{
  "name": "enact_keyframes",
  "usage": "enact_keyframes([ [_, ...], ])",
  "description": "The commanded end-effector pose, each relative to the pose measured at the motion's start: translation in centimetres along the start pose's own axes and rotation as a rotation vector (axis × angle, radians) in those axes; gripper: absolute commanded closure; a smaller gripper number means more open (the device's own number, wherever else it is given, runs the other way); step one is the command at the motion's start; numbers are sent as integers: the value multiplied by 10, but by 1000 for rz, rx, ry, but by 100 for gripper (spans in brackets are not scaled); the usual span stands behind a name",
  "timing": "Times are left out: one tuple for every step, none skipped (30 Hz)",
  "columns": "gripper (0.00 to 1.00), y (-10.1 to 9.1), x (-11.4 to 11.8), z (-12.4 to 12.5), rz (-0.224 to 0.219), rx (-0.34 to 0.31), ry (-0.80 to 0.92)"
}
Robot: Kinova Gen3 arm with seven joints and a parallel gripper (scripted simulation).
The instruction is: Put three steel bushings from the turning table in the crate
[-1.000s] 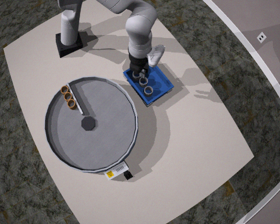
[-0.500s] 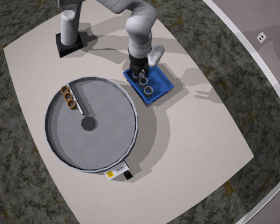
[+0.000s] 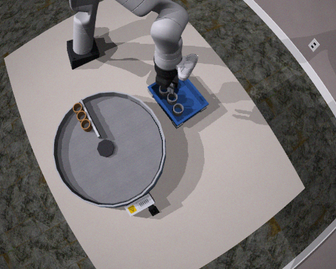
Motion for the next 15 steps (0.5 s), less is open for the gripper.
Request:
enact_keyframes([
  [53, -1, 0, 0, -1, 1, 0],
  [53, -1, 0, 0, -1, 1, 0],
  [53, -1, 0, 0, -1, 1, 0],
  [53, -1, 0, 0, -1, 1, 0],
  [53, -1, 0, 0, -1, 1, 0],
  [53, -1, 0, 0, -1, 1, 0],
  [53, -1, 0, 0, -1, 1, 0],
  [53, -1, 0, 0, -1, 1, 0],
  [0, -1, 0, 0, -1, 1, 0],
  [0, -1, 0, 0, -1, 1, 0],
  [0, -1, 0, 0, -1, 1, 0],
  [0, -1, 0, 0, -1, 1, 0],
  [0, -1, 0, 0, -1, 1, 0],
  [0, -1, 0, 0, -1, 1, 0],
  [0, -1, 0, 0, -1, 1, 0],
])
Point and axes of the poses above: the point where the finger pads meet when closed, its own y axis out along the fingers, its own x axis across the jaws, z = x × y, the point moved 2 cm from there along -y, back along the fingers, and after that the axes turned 11 degrees about -y, right-handed, at the moved point
